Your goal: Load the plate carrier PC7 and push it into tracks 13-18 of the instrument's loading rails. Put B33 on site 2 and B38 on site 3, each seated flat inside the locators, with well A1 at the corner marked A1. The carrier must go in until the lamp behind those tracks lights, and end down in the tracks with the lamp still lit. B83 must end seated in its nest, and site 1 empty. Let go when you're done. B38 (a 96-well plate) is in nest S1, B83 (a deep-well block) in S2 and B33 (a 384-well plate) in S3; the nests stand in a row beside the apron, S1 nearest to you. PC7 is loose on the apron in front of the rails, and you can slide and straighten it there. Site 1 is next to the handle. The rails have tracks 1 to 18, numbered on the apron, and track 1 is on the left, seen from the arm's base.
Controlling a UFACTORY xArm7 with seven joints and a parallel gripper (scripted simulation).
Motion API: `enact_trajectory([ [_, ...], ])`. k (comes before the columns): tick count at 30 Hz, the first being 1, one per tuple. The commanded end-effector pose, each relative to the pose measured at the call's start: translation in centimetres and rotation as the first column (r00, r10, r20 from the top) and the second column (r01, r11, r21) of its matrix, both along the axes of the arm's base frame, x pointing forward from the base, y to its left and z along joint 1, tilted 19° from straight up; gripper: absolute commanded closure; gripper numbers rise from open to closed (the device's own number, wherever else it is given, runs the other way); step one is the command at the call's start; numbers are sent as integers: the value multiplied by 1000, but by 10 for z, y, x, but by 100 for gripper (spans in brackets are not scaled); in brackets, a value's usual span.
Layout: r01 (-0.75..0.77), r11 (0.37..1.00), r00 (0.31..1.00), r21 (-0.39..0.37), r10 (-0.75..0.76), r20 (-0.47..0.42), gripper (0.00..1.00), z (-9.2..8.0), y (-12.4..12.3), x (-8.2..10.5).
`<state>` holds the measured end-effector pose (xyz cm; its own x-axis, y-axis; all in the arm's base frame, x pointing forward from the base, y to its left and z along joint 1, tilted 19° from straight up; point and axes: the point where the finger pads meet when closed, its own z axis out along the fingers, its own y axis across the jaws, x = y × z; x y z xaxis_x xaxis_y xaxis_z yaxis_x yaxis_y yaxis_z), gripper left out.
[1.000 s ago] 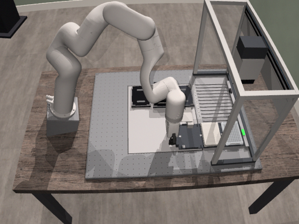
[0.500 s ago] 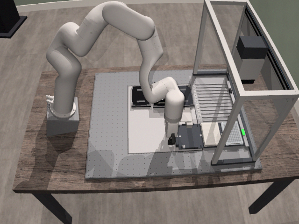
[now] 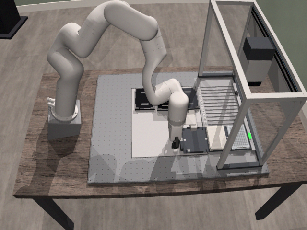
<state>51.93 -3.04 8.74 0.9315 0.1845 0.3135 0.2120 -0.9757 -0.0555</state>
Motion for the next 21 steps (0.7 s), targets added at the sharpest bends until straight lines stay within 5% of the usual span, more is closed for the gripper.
enact_trajectory([
  [1, 2, 1000, 1000, 0, -2, 4, 18, 7, -2, 0],
  [21, 2, 1000, 1000, 0, -2, 4, 18, 35, -5, -9],
])
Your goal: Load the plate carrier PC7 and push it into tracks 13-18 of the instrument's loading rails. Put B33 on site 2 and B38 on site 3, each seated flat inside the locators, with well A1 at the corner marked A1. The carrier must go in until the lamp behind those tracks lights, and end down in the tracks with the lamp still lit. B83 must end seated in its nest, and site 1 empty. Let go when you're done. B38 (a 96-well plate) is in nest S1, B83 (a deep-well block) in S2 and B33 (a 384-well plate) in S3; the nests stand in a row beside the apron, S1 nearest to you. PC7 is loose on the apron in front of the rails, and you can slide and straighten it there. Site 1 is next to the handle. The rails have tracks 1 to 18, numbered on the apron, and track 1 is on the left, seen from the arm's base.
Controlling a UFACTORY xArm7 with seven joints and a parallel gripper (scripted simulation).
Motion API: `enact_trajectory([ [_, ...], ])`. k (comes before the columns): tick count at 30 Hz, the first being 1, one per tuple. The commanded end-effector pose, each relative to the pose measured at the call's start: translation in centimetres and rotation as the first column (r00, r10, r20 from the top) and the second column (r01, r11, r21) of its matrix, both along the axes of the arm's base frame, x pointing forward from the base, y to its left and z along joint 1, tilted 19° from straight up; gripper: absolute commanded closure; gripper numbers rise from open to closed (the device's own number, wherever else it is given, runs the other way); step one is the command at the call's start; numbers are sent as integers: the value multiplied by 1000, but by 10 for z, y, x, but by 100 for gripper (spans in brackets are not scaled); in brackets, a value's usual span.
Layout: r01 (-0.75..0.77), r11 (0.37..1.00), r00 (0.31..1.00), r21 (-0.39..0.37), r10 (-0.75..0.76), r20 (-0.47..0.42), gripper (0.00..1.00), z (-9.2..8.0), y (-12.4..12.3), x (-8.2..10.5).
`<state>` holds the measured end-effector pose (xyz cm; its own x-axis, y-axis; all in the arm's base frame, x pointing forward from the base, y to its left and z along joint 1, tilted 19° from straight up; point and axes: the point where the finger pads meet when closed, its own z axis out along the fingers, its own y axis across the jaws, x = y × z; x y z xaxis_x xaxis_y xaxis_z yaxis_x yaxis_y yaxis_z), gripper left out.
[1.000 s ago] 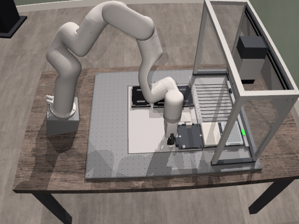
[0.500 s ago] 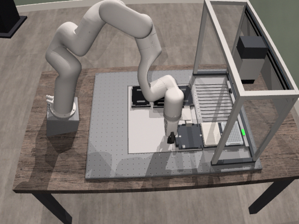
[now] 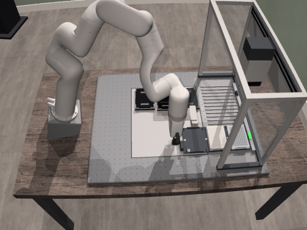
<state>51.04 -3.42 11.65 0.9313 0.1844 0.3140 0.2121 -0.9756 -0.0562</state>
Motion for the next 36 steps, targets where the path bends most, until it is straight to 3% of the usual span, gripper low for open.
enact_trajectory([
  [1, 2, 1000, 1000, -1, -2, 4, 18, 8, -2, -1],
  [36, 2, 1000, 1000, -1, -2, 4, 18, 57, -8, -16],
])
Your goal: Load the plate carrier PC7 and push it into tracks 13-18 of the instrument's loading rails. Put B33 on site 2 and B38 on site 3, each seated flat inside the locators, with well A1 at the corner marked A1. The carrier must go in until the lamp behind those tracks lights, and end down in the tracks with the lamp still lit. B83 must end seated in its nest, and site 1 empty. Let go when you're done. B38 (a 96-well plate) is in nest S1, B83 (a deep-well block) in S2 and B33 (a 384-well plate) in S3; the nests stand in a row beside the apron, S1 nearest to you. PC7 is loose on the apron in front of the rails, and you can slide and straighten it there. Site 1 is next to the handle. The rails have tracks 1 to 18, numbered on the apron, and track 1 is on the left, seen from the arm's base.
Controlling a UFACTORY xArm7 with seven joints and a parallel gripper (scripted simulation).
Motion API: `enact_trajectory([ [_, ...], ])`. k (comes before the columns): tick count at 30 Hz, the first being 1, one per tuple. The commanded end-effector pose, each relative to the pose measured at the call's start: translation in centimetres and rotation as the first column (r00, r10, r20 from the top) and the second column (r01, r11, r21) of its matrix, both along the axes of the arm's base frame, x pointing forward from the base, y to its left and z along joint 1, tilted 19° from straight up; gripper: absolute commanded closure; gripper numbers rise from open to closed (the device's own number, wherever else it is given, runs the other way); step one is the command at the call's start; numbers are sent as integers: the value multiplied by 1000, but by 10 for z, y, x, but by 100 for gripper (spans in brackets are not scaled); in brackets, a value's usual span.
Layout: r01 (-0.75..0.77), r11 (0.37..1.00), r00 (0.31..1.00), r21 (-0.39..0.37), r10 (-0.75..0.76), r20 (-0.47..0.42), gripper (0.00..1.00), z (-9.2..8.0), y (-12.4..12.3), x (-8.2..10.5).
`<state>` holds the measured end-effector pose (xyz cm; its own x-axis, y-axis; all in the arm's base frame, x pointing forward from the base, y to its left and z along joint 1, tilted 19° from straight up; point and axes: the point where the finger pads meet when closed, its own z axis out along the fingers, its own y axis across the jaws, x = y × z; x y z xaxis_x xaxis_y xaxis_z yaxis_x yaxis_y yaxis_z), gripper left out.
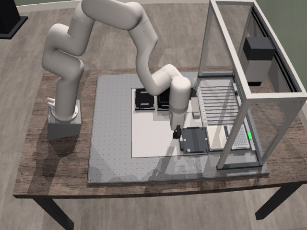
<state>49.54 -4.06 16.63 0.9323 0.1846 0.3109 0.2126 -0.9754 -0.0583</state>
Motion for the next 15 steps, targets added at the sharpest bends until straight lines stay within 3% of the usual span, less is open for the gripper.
enact_trajectory([
  [1, 2, 1000, 1000, -3, -2, 7, 18, 8, -1, -2],
  [15, 2, 1000, 1000, -3, -2, 7, 18, 27, -4, -8],
])
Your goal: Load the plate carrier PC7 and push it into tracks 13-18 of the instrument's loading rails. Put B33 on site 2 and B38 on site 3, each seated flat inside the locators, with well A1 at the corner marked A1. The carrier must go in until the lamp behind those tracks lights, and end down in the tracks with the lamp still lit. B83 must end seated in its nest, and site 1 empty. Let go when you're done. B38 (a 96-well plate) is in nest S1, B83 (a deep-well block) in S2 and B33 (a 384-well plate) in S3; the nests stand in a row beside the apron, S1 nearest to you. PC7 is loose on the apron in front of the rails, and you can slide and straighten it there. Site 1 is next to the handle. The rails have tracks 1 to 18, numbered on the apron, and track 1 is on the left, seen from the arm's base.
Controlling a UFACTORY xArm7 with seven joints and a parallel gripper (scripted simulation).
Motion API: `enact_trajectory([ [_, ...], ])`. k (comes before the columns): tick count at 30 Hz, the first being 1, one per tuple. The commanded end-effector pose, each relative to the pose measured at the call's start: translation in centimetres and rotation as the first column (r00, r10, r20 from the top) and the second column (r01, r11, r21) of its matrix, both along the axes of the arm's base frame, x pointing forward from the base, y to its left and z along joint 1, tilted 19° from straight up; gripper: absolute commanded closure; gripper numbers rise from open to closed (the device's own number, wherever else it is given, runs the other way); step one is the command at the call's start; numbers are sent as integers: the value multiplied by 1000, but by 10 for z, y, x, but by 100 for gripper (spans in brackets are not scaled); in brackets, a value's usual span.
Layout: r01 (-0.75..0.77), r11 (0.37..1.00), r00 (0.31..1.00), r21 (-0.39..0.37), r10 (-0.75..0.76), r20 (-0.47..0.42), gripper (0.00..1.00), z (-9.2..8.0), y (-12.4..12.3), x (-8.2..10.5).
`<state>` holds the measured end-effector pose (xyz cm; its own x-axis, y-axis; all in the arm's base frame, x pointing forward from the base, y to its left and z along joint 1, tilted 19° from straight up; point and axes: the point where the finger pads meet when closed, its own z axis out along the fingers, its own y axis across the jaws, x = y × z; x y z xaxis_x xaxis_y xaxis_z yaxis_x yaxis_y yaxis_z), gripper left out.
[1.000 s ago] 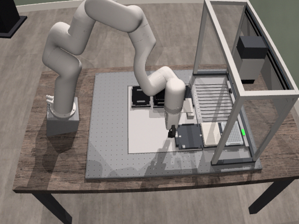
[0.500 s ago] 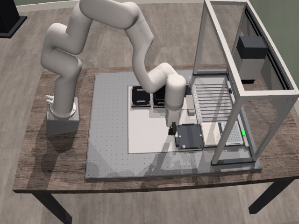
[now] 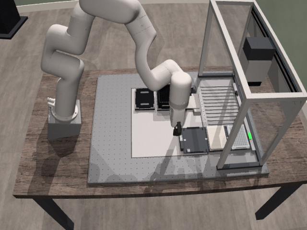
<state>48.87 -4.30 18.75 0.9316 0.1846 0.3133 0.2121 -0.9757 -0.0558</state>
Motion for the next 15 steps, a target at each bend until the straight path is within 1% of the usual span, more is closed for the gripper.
enact_trajectory([
  [1, 2, 1000, 1000, -1, -2, 4, 18, 8, -2, -1],
  [15, 2, 1000, 1000, -1, -2, 5, 18, 27, -4, -7],
])
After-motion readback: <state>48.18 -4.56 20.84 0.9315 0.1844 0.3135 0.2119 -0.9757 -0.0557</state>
